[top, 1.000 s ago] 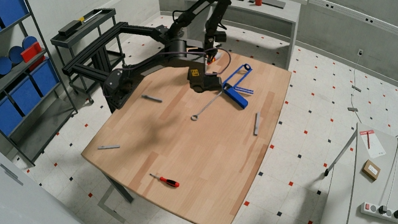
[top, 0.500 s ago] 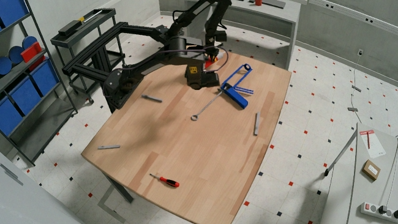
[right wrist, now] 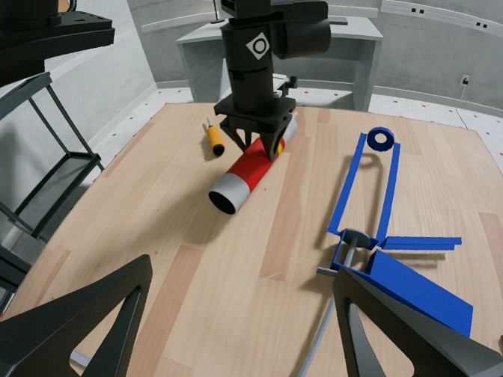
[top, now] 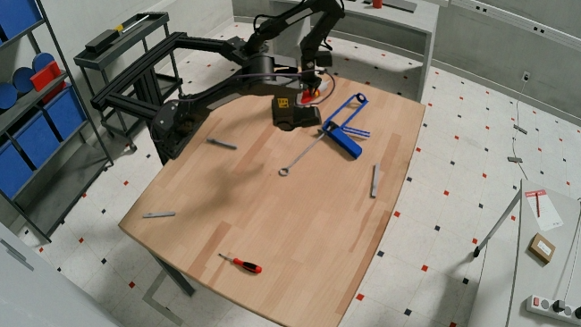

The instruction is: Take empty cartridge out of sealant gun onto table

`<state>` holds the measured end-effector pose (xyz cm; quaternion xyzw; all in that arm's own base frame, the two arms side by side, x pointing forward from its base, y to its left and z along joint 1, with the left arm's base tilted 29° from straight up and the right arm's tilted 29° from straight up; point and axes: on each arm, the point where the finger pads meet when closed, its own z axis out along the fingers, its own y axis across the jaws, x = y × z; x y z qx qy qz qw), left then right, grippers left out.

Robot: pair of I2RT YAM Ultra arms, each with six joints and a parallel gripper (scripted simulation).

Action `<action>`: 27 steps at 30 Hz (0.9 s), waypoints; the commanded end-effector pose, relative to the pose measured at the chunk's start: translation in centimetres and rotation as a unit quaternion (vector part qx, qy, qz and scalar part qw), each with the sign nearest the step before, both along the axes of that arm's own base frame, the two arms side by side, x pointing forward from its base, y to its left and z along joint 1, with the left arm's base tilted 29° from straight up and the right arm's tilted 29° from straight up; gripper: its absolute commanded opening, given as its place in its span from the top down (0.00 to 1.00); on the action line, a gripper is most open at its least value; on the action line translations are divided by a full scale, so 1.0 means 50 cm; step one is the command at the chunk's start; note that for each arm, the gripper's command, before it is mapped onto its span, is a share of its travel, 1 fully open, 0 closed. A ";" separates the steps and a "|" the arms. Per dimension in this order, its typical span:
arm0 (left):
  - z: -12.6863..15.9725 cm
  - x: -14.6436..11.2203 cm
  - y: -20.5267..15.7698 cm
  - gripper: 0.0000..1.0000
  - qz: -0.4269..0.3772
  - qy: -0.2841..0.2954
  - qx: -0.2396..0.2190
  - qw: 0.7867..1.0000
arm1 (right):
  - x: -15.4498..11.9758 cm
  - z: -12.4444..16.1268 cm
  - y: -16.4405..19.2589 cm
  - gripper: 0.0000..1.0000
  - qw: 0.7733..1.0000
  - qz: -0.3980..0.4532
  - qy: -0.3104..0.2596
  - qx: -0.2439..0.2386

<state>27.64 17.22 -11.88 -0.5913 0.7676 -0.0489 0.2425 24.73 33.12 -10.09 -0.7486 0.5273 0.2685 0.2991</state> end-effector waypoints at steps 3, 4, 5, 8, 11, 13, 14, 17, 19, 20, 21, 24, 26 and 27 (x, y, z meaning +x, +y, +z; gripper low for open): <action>-0.035 0.014 0.021 0.59 0.012 -0.006 0.002 1.000 | 0.013 -0.013 0.012 0.00 1.000 -0.008 -0.002 0.003; -0.041 0.011 0.019 0.59 0.012 -0.001 -0.001 1.000 | 0.016 -0.015 0.010 0.00 1.000 -0.010 -0.001 0.003; -0.043 0.008 0.017 0.59 0.012 0.003 -0.003 1.000 | 0.018 -0.017 0.009 0.00 1.000 -0.012 -0.001 0.003; -0.038 0.012 0.020 0.59 0.012 -0.001 -0.001 1.000 | 0.014 -0.019 0.012 0.00 1.000 -0.009 0.001 0.003; -0.033 0.017 0.023 0.59 0.012 -0.005 0.002 1.000 | 0.019 -0.025 0.009 0.00 1.000 -0.014 0.003 0.002; -0.033 0.017 0.023 0.59 0.012 -0.005 0.002 1.000 | 0.023 -0.029 0.008 0.00 1.000 -0.018 0.004 0.002; -0.033 0.017 0.023 0.59 0.012 -0.005 0.002 1.000 | 0.022 -0.030 0.009 0.00 1.000 -0.017 0.006 0.004; -0.034 0.015 0.020 0.59 0.009 -0.003 0.000 1.000 | 0.020 -0.034 0.012 0.00 1.000 -0.016 0.010 0.006; -0.039 0.008 0.007 0.59 0.001 0.006 -0.006 1.000 | 0.024 -0.038 0.010 0.00 1.000 -0.020 0.012 0.007; -0.039 0.007 0.005 0.59 0.000 0.006 -0.006 1.000 | 0.026 -0.039 0.009 0.00 1.000 -0.022 0.013 0.007; -0.038 0.008 0.008 0.59 0.003 0.006 -0.005 1.000 | 0.027 -0.041 0.009 0.00 1.000 -0.022 0.014 0.007; -0.038 0.008 0.009 0.51 0.004 0.006 -0.005 1.000 | 0.025 -0.043 0.010 0.00 1.000 -0.022 0.016 0.008; -0.038 0.009 0.009 0.46 0.003 0.006 -0.004 1.000 | 0.024 -0.046 0.014 0.00 1.000 -0.021 0.017 0.009; -0.038 0.009 0.009 0.44 0.003 0.006 -0.004 1.000 | 0.024 -0.047 0.014 0.00 1.000 -0.021 0.018 0.009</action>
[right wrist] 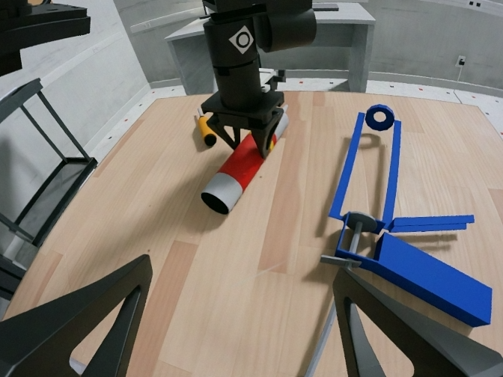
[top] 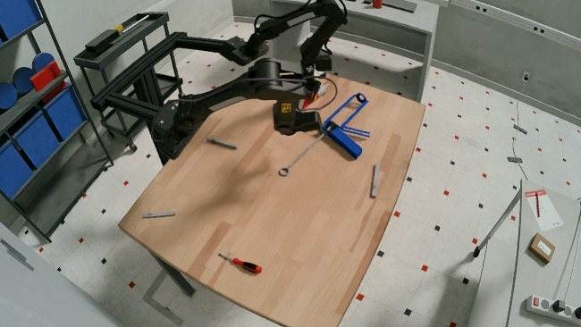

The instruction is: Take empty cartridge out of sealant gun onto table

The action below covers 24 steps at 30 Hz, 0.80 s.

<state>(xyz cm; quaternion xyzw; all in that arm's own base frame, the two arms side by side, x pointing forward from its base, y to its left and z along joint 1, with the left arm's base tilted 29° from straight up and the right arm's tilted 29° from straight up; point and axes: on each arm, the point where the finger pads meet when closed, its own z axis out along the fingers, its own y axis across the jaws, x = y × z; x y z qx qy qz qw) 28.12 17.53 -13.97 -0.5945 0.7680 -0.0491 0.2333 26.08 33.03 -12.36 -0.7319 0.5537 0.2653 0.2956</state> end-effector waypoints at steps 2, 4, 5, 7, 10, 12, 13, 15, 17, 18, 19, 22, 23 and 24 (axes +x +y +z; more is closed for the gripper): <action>0.004 -0.001 0.003 0.40 0.002 -0.002 0.002 1.000 | 0.001 -0.005 0.014 0.00 1.000 0.004 0.008 0.017; 0.004 -0.001 0.003 0.36 0.002 -0.002 0.002 1.000 | 0.005 -0.009 0.012 0.00 1.000 0.000 0.010 0.018; 0.004 -0.001 0.003 0.34 0.002 -0.002 0.002 1.000 | 0.005 -0.010 0.012 0.00 1.000 0.000 0.011 0.019; 0.004 -0.001 0.003 0.29 0.002 -0.002 0.002 1.000 | 0.002 -0.013 0.015 0.00 1.000 0.001 0.014 0.020; 0.004 -0.001 0.003 0.23 0.002 -0.002 0.002 1.000 | 0.005 -0.018 0.014 0.00 1.000 -0.002 0.017 0.021; 0.004 -0.001 0.003 0.19 0.002 -0.002 0.002 1.000 | 0.009 -0.021 0.013 0.00 1.000 -0.005 0.019 0.022; 0.004 -0.001 0.003 0.19 0.002 -0.002 0.002 1.000 | 0.009 -0.021 0.013 0.00 1.000 -0.005 0.019 0.022; 0.004 -0.001 0.003 0.17 0.002 -0.002 0.002 1.000 | 0.005 -0.021 0.018 0.00 1.000 -0.002 0.019 0.024; 0.004 -0.001 0.003 0.15 0.002 -0.002 0.002 1.000 | 0.005 -0.025 0.018 0.00 0.999 -0.003 0.022 0.025; 0.004 -0.001 0.003 0.15 0.002 -0.002 0.002 1.000 | 0.006 -0.027 0.018 0.00 0.999 -0.004 0.023 0.025; 0.004 -0.001 0.003 0.15 0.002 -0.002 0.002 1.000 | 0.007 -0.028 0.017 0.00 0.999 -0.006 0.024 0.026; 0.025 -0.008 -0.002 0.15 0.000 -0.003 0.000 1.000 | 0.004 -0.017 0.021 0.00 0.999 -0.002 0.024 0.032; 0.032 -0.012 -0.003 0.15 0.000 -0.003 0.000 1.000 | 0.004 -0.006 0.026 0.00 0.999 0.000 0.021 0.036; 0.041 -0.017 -0.006 0.15 0.000 -0.003 0.000 1.000 | 0.003 0.005 0.031 0.00 0.999 0.003 0.017 0.040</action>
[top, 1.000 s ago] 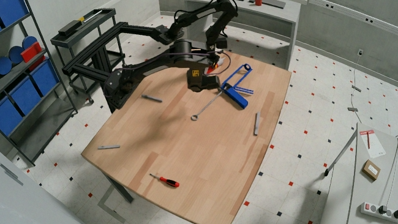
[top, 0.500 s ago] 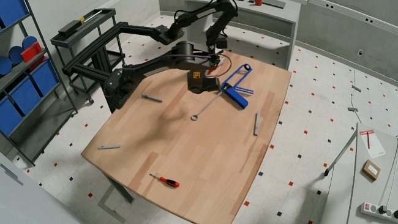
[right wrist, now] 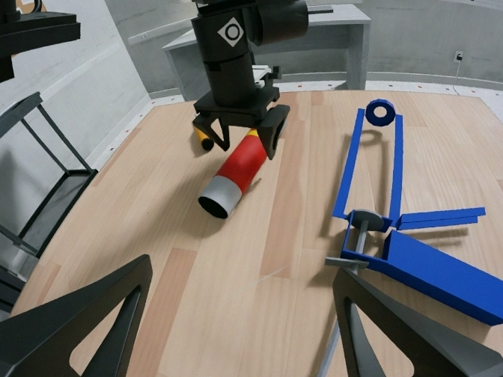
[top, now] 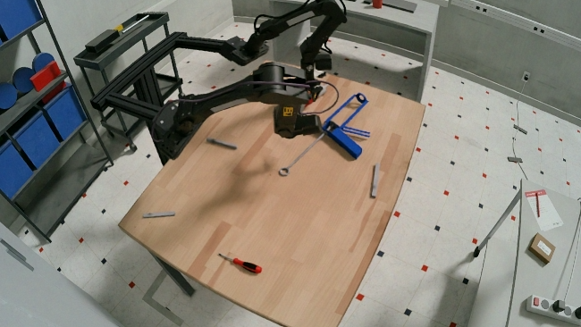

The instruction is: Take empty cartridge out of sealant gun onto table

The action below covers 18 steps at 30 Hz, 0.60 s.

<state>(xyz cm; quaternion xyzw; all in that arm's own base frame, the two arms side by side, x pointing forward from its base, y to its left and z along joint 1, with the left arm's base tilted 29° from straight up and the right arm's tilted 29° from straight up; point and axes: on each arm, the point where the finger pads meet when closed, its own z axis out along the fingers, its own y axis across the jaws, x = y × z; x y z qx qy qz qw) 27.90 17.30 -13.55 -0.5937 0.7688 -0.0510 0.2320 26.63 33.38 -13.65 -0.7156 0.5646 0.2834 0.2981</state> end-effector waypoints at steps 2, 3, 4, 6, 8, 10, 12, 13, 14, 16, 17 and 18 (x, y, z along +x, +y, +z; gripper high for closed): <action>0.046 -0.026 -0.006 0.15 0.000 -0.003 0.001 1.000 | -0.009 0.046 0.031 0.00 0.999 0.018 -0.006 0.035; 0.052 -0.029 -0.007 0.15 0.001 -0.003 0.001 1.000 | -0.011 0.049 0.033 0.00 0.999 0.020 -0.005 0.037; 0.060 -0.034 -0.009 0.15 0.001 -0.003 0.002 1.000 | -0.014 0.053 0.035 0.00 0.999 0.022 -0.004 0.041; 0.068 -0.038 -0.011 0.15 0.001 -0.003 0.002 1.000 | -0.016 0.058 0.037 0.00 0.999 0.024 -0.002 0.045; 0.076 -0.043 -0.013 0.15 0.001 -0.002 0.002 1.000 | -0.019 0.064 0.040 0.00 0.998 0.027 -0.001 0.050; 0.086 -0.048 -0.013 0.15 0.005 -0.001 0.003 1.000 | -0.023 0.071 0.043 0.00 0.998 0.030 0.000 0.055; 0.087 -0.052 -0.011 0.15 0.014 0.002 0.008 1.000 | -0.028 0.082 0.047 0.00 0.997 0.036 0.000 0.061; 0.089 -0.053 -0.012 0.15 0.016 0.003 0.009 1.000 | -0.031 0.085 0.048 0.00 0.997 0.039 0.001 0.062; 0.091 -0.055 -0.013 0.15 0.018 0.003 0.011 1.000 | -0.035 0.089 0.050 0.00 0.997 0.043 0.001 0.063; 0.099 -0.062 -0.017 0.15 0.023 0.006 0.018 1.000 | -0.041 0.106 0.057 0.00 0.996 0.052 -0.003 0.071; 0.105 -0.068 -0.020 0.15 0.027 0.007 0.022 0.999 | -0.045 0.114 0.060 0.00 0.996 0.058 -0.005 0.074; 0.109 -0.072 -0.021 0.15 0.030 0.008 0.025 0.999 | -0.048 0.119 0.061 0.00 0.995 0.061 -0.005 0.074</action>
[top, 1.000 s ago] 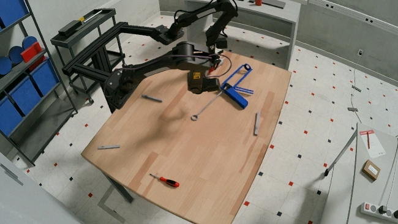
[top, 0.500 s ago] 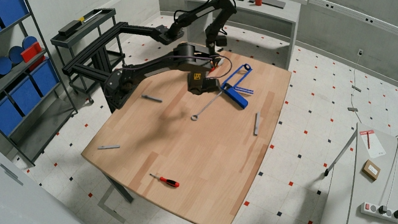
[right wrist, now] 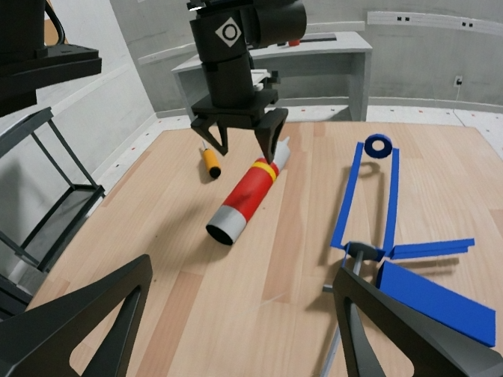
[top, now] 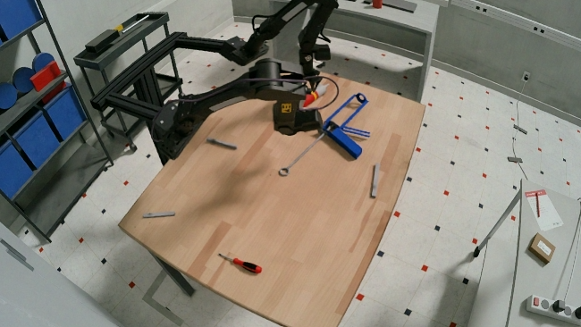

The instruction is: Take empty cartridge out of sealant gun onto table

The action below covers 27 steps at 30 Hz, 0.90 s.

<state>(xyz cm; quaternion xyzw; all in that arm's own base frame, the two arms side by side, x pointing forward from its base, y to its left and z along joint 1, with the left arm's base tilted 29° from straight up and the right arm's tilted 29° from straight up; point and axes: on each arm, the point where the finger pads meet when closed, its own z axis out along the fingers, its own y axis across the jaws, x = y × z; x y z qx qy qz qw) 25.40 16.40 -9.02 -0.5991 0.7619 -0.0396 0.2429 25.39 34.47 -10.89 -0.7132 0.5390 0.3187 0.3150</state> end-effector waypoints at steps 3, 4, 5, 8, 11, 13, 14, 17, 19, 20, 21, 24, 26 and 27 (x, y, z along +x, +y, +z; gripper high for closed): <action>0.037 -0.042 -0.013 0.15 0.030 0.017 0.024 0.999 | -0.034 0.088 0.048 0.00 0.997 0.051 -0.021 0.044; 0.045 -0.051 -0.018 0.15 0.035 0.020 0.030 0.999 | -0.038 0.098 0.051 0.00 0.997 0.056 -0.024 0.048; 0.045 -0.051 -0.018 0.15 0.035 0.020 0.030 0.999 | -0.038 0.098 0.051 0.00 0.997 0.056 -0.024 0.048; 0.062 -0.071 -0.028 0.15 0.045 0.027 0.042 0.998 | -0.046 0.117 0.057 0.00 0.996 0.067 -0.031 0.055; 0.084 -0.094 -0.040 0.15 0.055 0.034 0.057 0.996 | -0.056 0.139 0.063 0.00 0.994 0.078 -0.039 0.061; 0.105 -0.110 -0.050 0.15 0.062 0.037 0.072 0.995 | -0.065 0.156 0.068 0.00 0.993 0.088 -0.045 0.067; 0.115 -0.118 -0.054 0.15 0.066 0.038 0.080 0.994 | -0.069 0.164 0.070 0.00 0.992 0.093 -0.049 0.069; 0.146 -0.134 -0.064 0.15 0.075 0.035 0.103 0.991 | -0.082 0.187 0.076 0.00 0.990 0.106 -0.059 0.076; 0.166 -0.143 -0.070 0.15 0.080 0.030 0.117 0.989 | -0.090 0.202 0.079 0.00 0.988 0.115 -0.065 0.079; 0.178 -0.146 -0.073 0.15 0.083 0.027 0.125 0.988 | -0.094 0.209 0.080 0.00 0.987 0.119 -0.069 0.081; 0.190 -0.150 -0.075 0.15 0.086 0.023 0.133 0.987 | -0.098 0.215 0.081 0.00 0.986 0.122 -0.072 0.082; 0.201 -0.154 -0.078 0.15 0.089 0.020 0.140 0.986 | -0.103 0.222 0.082 0.00 0.986 0.126 -0.075 0.083; 0.224 -0.160 -0.084 0.15 0.094 0.012 0.155 0.983 | -0.109 0.234 0.084 0.00 0.984 0.132 -0.083 0.084; 0.235 -0.162 -0.088 0.15 0.096 0.007 0.162 0.982 | -0.112 0.240 0.084 0.00 0.983 0.135 -0.088 0.084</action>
